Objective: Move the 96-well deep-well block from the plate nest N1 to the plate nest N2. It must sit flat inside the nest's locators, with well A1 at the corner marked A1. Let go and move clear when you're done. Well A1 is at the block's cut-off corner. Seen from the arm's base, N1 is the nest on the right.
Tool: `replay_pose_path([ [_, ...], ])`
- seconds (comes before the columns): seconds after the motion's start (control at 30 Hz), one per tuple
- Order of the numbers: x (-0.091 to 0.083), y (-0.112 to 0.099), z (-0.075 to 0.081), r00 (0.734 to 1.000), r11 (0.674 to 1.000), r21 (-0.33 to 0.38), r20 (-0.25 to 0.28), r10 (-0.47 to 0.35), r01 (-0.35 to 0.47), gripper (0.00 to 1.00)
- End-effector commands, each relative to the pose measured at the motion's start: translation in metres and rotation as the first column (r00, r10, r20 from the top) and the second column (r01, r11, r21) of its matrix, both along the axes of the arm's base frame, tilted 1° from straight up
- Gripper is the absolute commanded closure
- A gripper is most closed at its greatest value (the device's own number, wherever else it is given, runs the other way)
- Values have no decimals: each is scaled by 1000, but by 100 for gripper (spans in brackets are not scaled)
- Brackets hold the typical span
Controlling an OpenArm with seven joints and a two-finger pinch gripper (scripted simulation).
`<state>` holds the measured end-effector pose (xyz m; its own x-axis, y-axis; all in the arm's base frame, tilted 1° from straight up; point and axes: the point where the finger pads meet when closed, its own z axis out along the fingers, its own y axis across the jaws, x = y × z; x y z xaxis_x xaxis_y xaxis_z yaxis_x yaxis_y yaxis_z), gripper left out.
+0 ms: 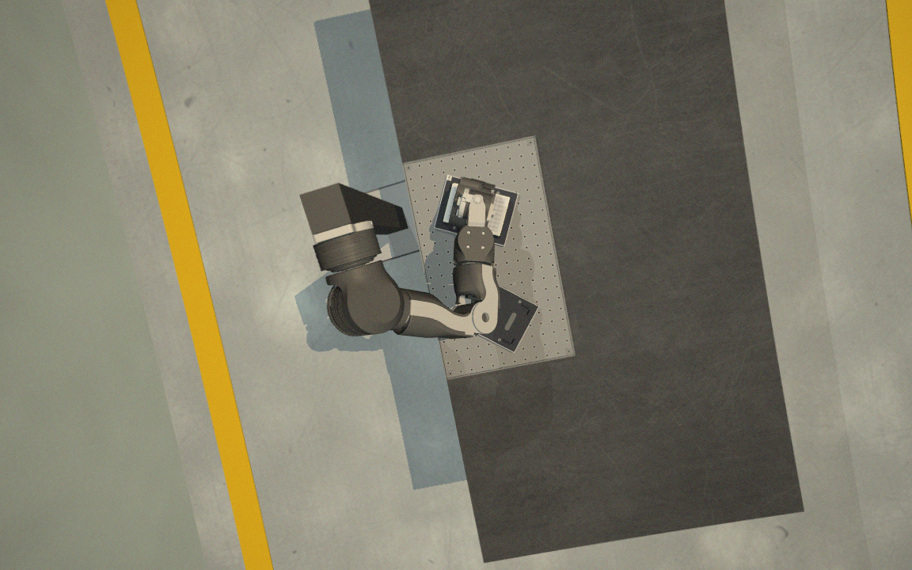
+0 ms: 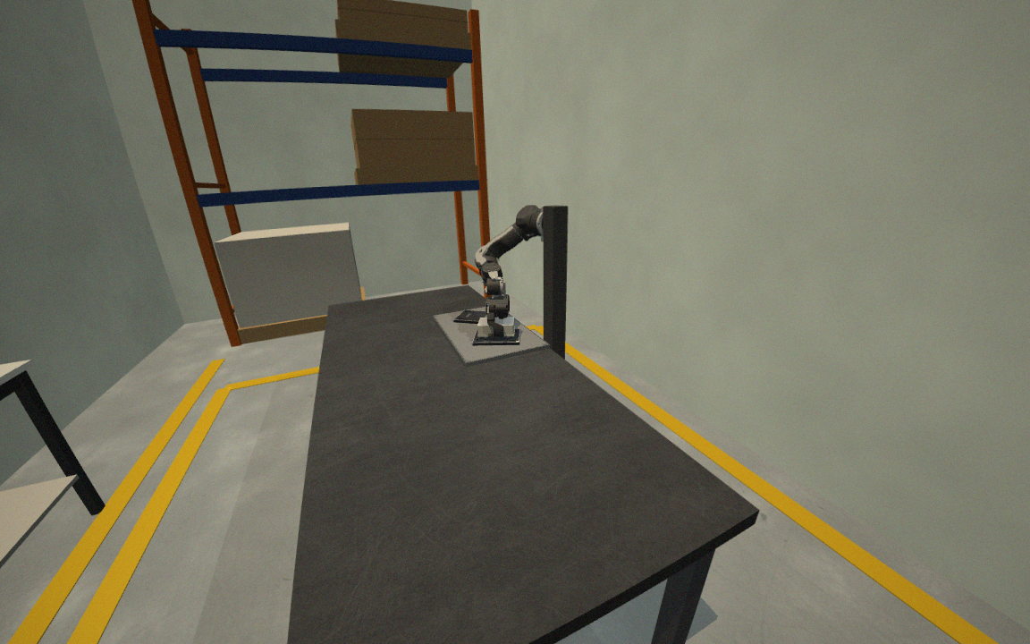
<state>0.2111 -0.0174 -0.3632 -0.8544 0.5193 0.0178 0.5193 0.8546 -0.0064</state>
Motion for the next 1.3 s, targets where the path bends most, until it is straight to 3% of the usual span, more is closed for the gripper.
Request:
replay_pose_path([
  [0.0, -1, 0, 1, 1000, 1000, -3, 0, 1, -1, 100],
  [1.27, 0, 1, -3, 1000, 1000, 4, 2, 3, -3, 100],
])
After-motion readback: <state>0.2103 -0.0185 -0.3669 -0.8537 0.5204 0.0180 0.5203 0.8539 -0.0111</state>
